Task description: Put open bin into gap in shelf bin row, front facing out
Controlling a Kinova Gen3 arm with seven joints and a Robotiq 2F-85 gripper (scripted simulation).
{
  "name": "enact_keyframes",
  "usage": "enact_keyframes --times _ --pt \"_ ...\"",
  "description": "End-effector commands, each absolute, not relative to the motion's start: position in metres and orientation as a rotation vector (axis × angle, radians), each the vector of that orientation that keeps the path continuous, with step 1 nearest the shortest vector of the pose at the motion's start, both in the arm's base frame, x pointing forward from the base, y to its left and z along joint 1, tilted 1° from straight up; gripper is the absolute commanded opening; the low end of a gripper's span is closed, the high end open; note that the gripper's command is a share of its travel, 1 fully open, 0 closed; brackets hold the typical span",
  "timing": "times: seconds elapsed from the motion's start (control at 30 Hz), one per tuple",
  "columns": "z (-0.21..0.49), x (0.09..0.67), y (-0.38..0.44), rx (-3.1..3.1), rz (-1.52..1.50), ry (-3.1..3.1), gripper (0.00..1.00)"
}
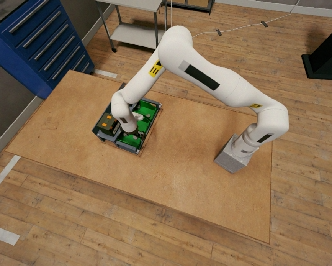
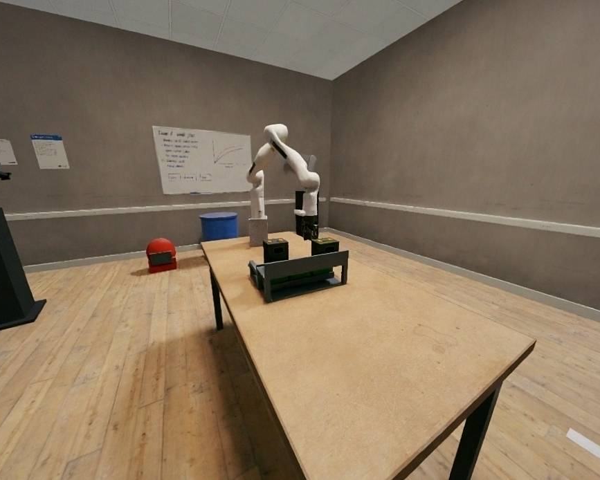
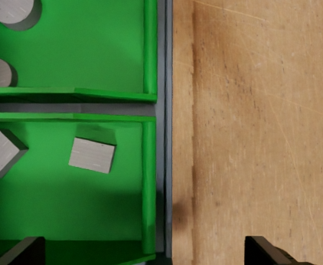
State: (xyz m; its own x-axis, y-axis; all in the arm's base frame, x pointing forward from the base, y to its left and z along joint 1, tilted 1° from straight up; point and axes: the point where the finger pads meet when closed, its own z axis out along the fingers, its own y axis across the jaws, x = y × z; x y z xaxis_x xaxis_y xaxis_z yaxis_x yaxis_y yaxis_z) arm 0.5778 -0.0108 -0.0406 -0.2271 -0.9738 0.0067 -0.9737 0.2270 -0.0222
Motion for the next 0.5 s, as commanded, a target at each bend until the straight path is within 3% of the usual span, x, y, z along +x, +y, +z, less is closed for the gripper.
enact_keyframes --times 0.0,0.47 --pt "-0.0397 0.5786 -0.0107 -1.947 -0.036 2.452 1.00" --pt "-0.0441 0.5787 -0.0107 -1.947 -0.036 2.452 1.00"
